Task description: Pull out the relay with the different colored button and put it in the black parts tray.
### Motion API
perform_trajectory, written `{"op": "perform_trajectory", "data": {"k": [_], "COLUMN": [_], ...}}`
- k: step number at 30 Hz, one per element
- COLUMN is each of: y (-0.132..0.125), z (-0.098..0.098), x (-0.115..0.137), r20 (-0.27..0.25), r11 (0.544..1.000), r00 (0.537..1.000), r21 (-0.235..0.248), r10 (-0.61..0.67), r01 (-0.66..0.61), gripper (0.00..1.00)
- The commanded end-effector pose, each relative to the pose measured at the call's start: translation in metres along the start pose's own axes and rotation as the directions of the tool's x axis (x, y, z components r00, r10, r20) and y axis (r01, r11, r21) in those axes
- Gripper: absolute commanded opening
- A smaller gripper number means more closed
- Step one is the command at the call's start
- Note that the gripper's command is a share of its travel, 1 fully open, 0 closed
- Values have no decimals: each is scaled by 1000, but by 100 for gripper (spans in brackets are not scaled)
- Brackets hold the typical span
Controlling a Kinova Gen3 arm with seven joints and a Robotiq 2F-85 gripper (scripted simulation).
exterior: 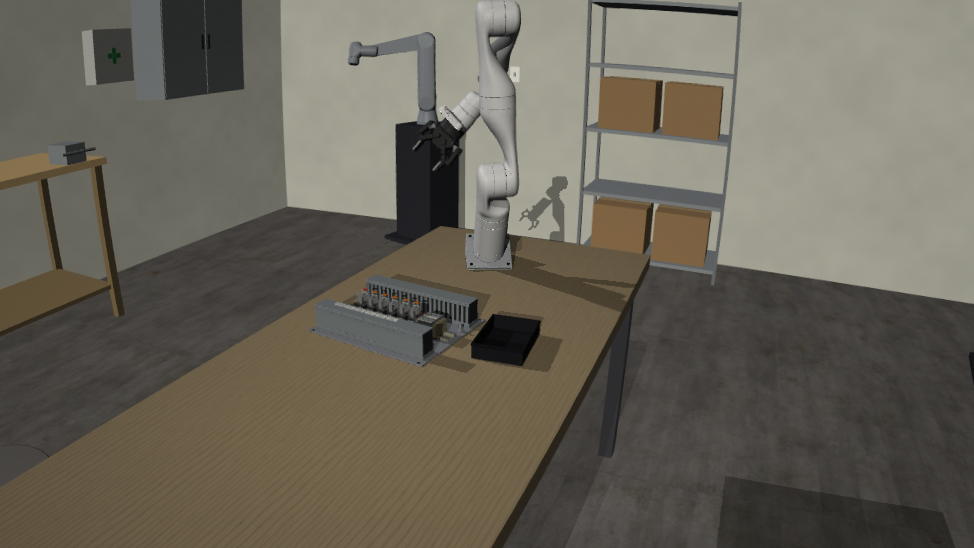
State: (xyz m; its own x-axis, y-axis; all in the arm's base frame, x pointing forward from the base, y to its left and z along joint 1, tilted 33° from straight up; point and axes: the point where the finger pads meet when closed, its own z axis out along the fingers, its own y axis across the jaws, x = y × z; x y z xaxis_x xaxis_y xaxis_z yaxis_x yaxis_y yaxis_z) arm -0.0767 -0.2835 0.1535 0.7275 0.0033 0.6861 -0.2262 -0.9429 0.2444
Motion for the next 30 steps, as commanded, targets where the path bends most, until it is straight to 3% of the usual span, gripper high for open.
{"op": "perform_trajectory", "data": {"k": [1,17,18,30], "y": [0,0,0,0], "z": [0,0,0,0], "x": [0,0,0,0], "r20": [1,1,1,1], "r11": [1000,1000,1000,1000], "r00": [1000,1000,1000,1000], "r21": [-1,-1,-1,-1], "r10": [-1,-1,-1,-1], "r01": [1,1,1,1], "gripper": [100,100,61,61]}}
